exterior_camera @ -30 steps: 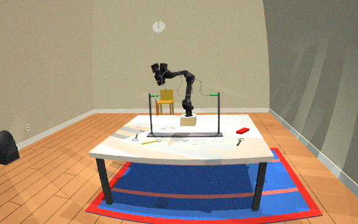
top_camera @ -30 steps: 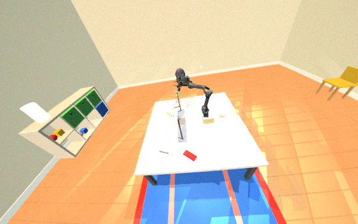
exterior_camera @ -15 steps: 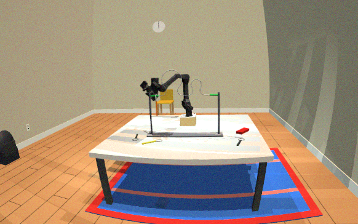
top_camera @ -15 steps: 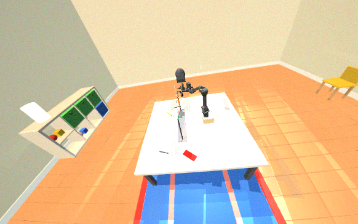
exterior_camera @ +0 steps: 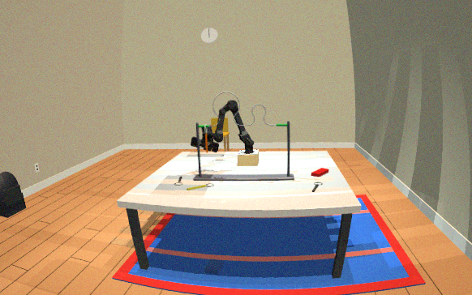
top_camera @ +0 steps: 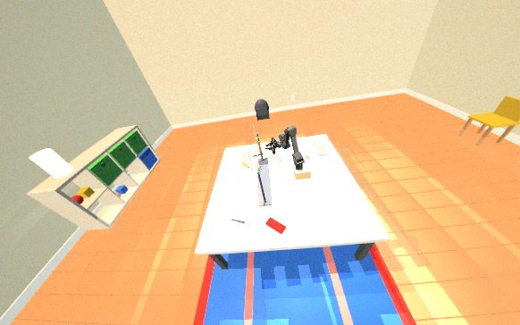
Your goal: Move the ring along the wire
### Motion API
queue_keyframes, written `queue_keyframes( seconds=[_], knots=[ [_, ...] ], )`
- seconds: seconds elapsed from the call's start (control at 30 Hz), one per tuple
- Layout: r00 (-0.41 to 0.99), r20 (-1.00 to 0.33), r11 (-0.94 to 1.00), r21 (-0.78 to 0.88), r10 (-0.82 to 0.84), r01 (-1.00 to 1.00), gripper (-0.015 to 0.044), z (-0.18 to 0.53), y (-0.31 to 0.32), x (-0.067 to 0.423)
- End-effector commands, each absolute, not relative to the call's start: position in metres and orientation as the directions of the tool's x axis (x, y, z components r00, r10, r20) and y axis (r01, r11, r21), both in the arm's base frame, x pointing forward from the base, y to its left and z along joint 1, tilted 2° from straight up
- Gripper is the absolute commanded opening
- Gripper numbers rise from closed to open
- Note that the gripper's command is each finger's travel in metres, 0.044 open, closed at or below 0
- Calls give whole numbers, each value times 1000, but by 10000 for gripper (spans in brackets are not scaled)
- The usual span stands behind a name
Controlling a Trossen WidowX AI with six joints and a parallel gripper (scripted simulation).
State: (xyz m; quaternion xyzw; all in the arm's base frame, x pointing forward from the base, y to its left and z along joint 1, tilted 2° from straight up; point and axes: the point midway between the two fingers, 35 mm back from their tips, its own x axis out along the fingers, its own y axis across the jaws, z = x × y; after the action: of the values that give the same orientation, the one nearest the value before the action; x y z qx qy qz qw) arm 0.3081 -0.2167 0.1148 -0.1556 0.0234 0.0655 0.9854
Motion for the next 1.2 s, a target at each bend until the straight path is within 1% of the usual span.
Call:
queue_keyframes(
  seconds=[0.0,0.1,0.17,0.3,0.6,1.17],
  knots=[
    [983,-76,970,-168,167,-178,160,85,-198,287],
    [977,-75,976,-69,200,-205,160,69,-181,271],
    [976,-75,976,-48,207,-211,160,66,-178,267],
    [975,-76,976,-48,207,-211,160,69,-177,271],
    [976,-71,976,-49,207,-211,160,113,-166,315],
    [976,-71,976,-50,207,-211,160,113,-164,334]
  ],
)
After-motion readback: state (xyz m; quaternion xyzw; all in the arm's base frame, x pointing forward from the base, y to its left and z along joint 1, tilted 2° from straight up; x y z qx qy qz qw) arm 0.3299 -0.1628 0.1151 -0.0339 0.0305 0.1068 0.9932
